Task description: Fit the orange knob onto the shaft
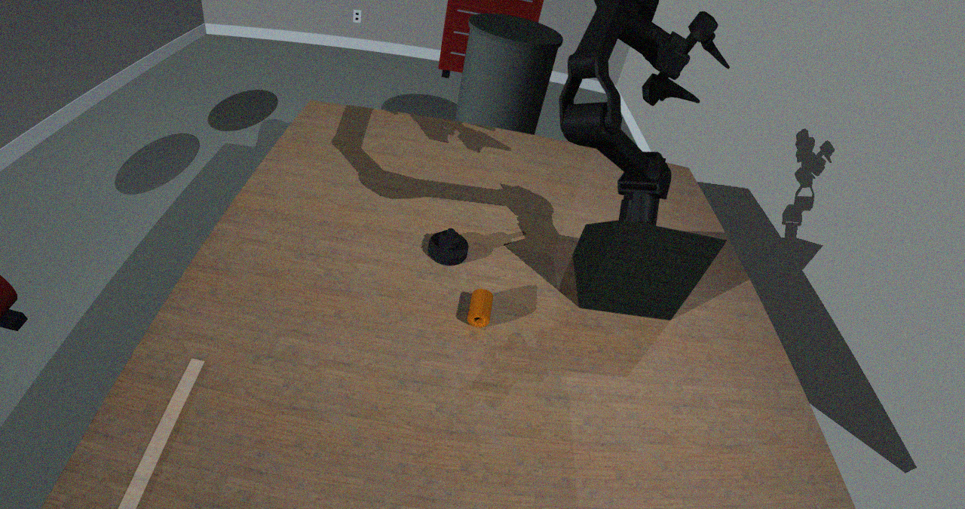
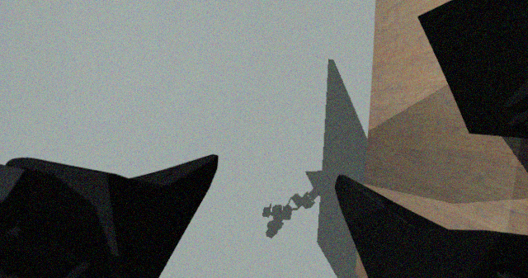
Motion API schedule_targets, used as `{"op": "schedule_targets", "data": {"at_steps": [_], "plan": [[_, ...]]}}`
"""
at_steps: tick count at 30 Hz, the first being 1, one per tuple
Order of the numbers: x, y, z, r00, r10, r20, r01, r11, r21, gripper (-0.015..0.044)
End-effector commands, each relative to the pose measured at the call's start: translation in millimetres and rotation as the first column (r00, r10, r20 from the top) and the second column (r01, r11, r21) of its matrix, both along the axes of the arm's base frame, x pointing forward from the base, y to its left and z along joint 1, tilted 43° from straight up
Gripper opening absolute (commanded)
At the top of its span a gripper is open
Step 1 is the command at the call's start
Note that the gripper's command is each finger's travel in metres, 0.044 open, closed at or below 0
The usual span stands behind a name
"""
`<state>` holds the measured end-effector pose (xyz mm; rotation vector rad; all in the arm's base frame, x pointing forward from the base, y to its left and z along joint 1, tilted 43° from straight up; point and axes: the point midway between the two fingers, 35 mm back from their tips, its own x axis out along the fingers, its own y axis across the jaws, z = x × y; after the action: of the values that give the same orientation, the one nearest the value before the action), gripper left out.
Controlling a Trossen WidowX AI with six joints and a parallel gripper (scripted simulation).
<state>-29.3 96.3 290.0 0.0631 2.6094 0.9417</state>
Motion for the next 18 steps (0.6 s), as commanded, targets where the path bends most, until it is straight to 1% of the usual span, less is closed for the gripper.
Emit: {"op": "schedule_targets", "data": {"at_steps": [1,2,4,7,10,13,18], "plan": [[-1.7,-1.2,0.2,1.0,0.013,0.003,-0.013,1.0,0.008,0.0426],[-6.8,-5.0,0.6,0.999,0.053,0.013,-0.053,0.998,0.031,0.044],[-24.9,-18.4,5.1,0.983,0.172,0.064,-0.179,0.975,0.131,0.044],[-51.6,-44.0,13.0,0.93,0.329,0.164,-0.364,0.882,0.298,0.044],[-73.0,-76.0,17.7,0.846,0.459,0.271,-0.533,0.722,0.442,0.044],[-79.4,-108.6,15.1,0.729,0.595,0.337,-0.677,0.554,0.484,0.044],[-86.6,-158.9,14.1,0.57,0.669,0.476,-0.767,0.226,0.601,0.044]]}}
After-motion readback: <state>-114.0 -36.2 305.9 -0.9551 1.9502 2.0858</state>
